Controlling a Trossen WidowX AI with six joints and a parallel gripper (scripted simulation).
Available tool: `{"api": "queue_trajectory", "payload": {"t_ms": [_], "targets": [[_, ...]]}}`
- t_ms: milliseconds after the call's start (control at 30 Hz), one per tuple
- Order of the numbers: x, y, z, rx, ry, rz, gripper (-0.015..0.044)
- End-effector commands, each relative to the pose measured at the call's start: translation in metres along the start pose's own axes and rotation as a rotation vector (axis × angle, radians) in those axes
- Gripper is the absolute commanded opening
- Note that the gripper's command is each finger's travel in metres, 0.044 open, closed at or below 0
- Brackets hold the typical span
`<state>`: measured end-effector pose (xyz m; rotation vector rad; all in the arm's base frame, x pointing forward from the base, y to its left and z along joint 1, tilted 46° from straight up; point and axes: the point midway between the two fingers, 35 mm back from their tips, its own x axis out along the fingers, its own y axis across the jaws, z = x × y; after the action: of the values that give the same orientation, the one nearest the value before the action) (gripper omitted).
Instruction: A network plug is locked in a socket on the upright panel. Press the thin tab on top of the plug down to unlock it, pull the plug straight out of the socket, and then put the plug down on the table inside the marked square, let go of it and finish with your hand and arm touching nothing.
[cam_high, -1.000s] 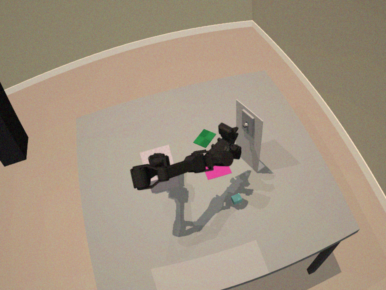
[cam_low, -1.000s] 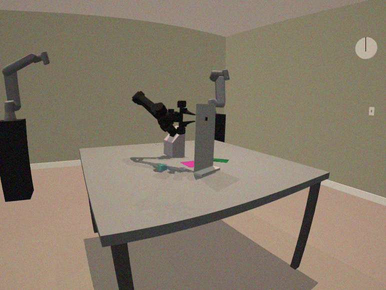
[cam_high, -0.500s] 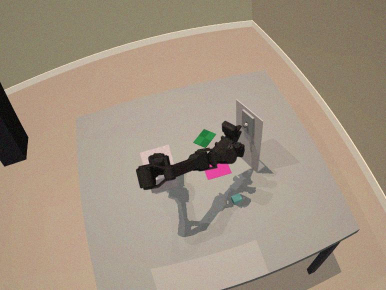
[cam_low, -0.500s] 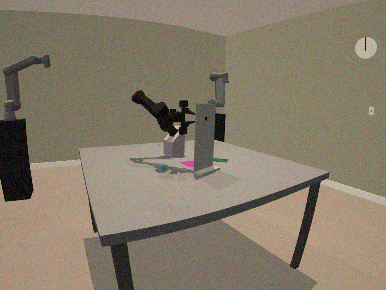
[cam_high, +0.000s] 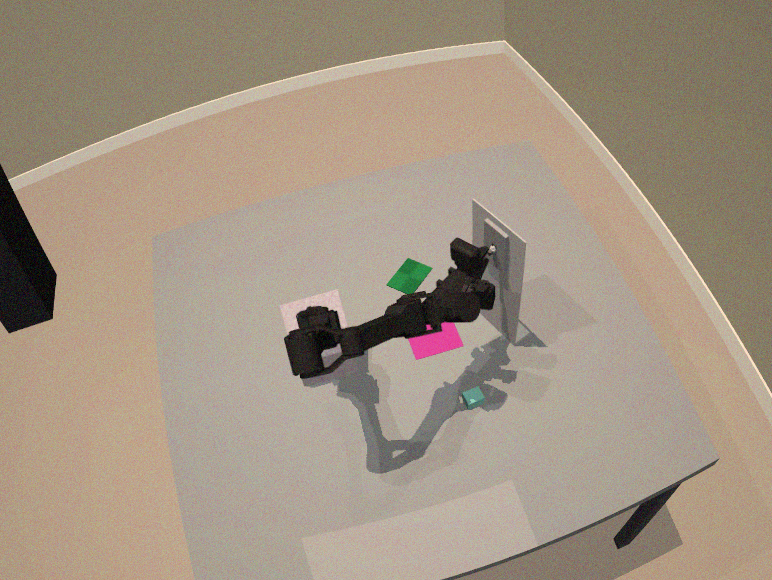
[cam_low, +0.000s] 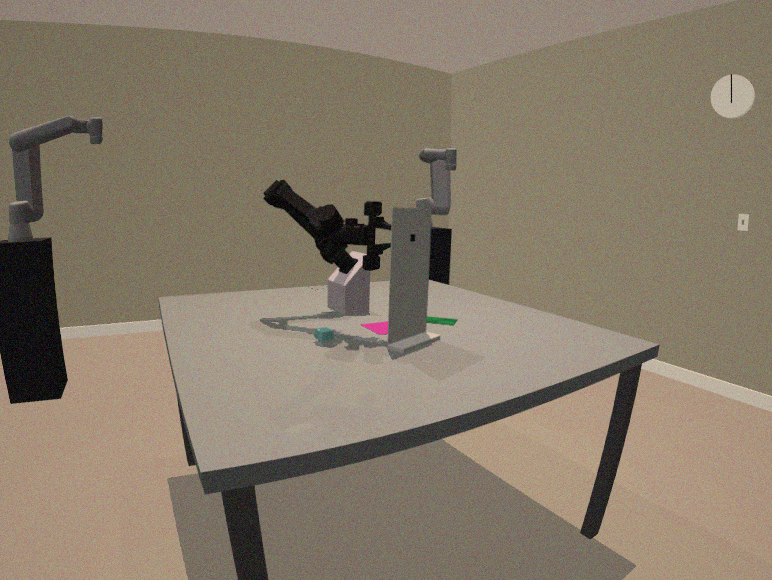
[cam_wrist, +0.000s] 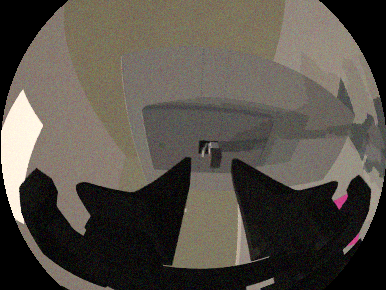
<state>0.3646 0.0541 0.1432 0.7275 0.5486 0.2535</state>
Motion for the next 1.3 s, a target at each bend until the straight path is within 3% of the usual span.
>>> {"api": "queue_trajectory", "payload": {"t_ms": [0, 367, 467, 833, 1267], "targets": [[0.006, -0.002, 0.000, 0.009, 0.003, -0.006, 0.0156], [0.017, -0.002, 0.001, 0.011, 0.003, -0.004, 0.0156], [0.017, -0.002, 0.001, 0.011, 0.003, -0.004, 0.0077], [0.017, -0.002, 0.001, 0.011, 0.003, -0.004, 0.0004], [0.013, -0.002, 0.001, 0.011, 0.003, -0.004, 0.0000]]}}
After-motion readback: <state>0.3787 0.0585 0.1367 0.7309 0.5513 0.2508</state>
